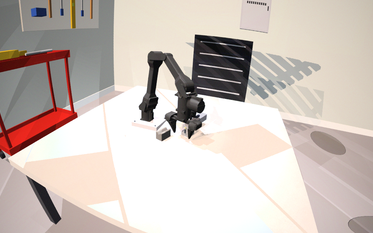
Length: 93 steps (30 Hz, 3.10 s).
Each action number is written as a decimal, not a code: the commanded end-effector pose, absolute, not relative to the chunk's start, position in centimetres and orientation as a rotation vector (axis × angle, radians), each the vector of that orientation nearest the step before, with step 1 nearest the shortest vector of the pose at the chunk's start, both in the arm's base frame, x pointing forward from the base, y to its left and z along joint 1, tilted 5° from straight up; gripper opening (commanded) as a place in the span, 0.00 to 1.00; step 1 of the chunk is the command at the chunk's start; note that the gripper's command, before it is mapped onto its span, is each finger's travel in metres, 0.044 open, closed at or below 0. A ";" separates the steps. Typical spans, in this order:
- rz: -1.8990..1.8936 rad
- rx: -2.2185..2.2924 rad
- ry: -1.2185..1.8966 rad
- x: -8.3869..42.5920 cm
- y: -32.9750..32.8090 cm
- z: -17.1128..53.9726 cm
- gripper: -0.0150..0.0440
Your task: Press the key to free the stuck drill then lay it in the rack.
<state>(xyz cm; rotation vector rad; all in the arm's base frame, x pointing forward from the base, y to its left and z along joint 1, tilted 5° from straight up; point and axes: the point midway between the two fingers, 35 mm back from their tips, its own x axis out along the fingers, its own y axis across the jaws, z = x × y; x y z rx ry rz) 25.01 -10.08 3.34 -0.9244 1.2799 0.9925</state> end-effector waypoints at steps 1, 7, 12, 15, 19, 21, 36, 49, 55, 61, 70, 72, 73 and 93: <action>0.991 -0.918 1.284 24.9 -9.9 2.9 1.00; 0.993 -0.924 1.280 25.0 -10.0 3.2 0.73; 0.993 -0.924 1.280 25.0 -10.0 3.2 0.51; 0.993 -0.924 1.280 25.0 -10.0 3.2 0.38; 0.993 -0.924 1.280 25.0 -10.0 3.2 0.27; 0.993 -0.924 1.280 25.0 -10.0 3.2 0.25; 0.990 -0.919 1.285 24.4 -11.7 3.0 0.25; 0.990 -0.920 1.287 23.9 -13.6 2.9 0.25; 0.992 -0.909 1.291 23.6 -13.8 2.6 0.30; 0.992 -0.909 1.291 23.6 -13.8 2.6 0.57; 0.990 -0.919 1.287 23.7 -13.5 2.5 0.97; 0.990 -0.919 1.287 23.8 -13.3 2.5 1.00; 0.990 -0.919 1.287 23.8 -13.3 2.5 1.00; 0.990 -0.919 1.286 24.2 -12.4 2.3 1.00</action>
